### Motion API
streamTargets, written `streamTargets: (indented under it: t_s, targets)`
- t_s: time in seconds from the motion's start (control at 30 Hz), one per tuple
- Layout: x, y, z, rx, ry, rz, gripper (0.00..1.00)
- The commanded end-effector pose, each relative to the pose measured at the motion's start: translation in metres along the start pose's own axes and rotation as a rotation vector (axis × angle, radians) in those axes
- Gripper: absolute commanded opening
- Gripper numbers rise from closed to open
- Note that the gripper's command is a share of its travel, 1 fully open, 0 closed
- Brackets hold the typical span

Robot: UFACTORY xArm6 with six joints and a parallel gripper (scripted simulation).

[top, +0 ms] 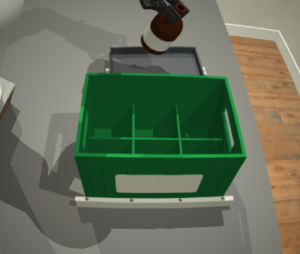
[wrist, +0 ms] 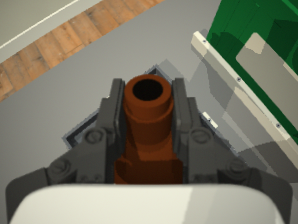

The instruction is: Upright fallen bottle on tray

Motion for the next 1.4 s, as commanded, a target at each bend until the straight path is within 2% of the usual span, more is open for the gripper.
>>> streamTargets:
  t_s: [0.0, 0.27, 0.73, 1.37]
  targets:
    - [-0.0002, 0.0005, -0.0008, 0.003, 0.001, 0.006, 0.00]
    - [0.0000, -0.0004, -0.0005, 0.002, 0.002, 0.029, 0.00]
    - [-0.0002, -0.0037, 0.0001, 0.002, 0.014, 0.123, 0.00]
    - [-0.0011, -0.0053, -0.0001, 0.003, 0.025, 0.171, 0.00]
Point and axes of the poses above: the point where the finger pads meet when closed, its own x axis out along the fingers, its own z axis across the jaws, y = z × x, the point moved 3 cm from there along -x, back along the fingers, and after that the axes turned 8 degrees about x, right-handed, at the moved point
